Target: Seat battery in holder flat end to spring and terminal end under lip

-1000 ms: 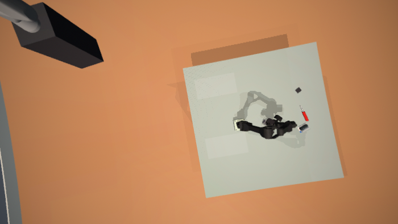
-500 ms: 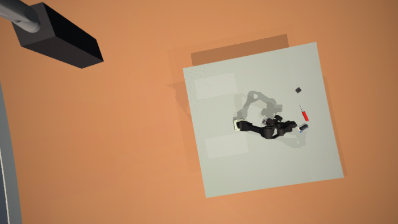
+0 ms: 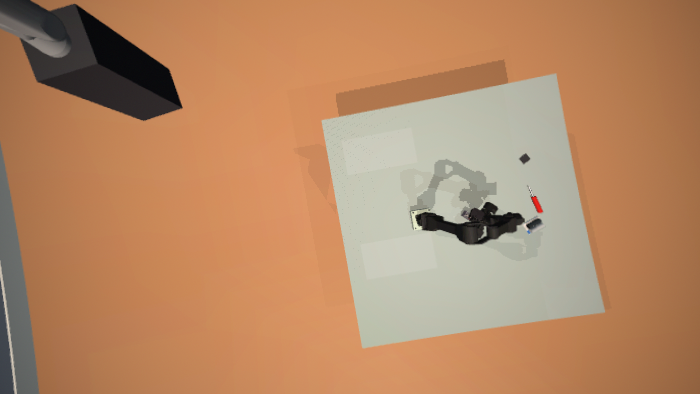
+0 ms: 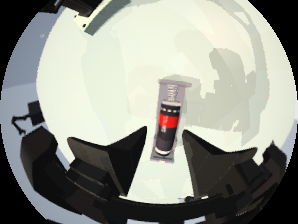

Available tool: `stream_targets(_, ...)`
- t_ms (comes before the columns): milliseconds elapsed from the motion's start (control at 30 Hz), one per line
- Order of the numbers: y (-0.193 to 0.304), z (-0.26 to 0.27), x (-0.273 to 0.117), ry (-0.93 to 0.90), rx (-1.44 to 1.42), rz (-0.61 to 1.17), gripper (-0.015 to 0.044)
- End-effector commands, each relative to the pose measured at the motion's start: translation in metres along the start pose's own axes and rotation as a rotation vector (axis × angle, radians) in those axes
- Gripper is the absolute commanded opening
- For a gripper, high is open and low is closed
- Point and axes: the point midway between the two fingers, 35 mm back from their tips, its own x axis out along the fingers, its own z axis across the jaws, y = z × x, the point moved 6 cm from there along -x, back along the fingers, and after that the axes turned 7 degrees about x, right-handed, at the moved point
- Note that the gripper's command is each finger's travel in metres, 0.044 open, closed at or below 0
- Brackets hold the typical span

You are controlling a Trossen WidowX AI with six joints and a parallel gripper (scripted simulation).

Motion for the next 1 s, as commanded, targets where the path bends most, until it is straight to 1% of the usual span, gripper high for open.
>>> stream_targets(0,0.001,0.0,-0.021,0.009,0.004,0.008,0.0286)
stream_targets(133,0.0,0.004,-0.059,0.012,0.006,0.011,0.0391)
stream_targets(200,-0.002,0.006,-0.071,0.012,0.007,0.012,0.044)
stream_targets(967,-0.002,0.007,-0.073,0.013,0.007,0.012,0.044)
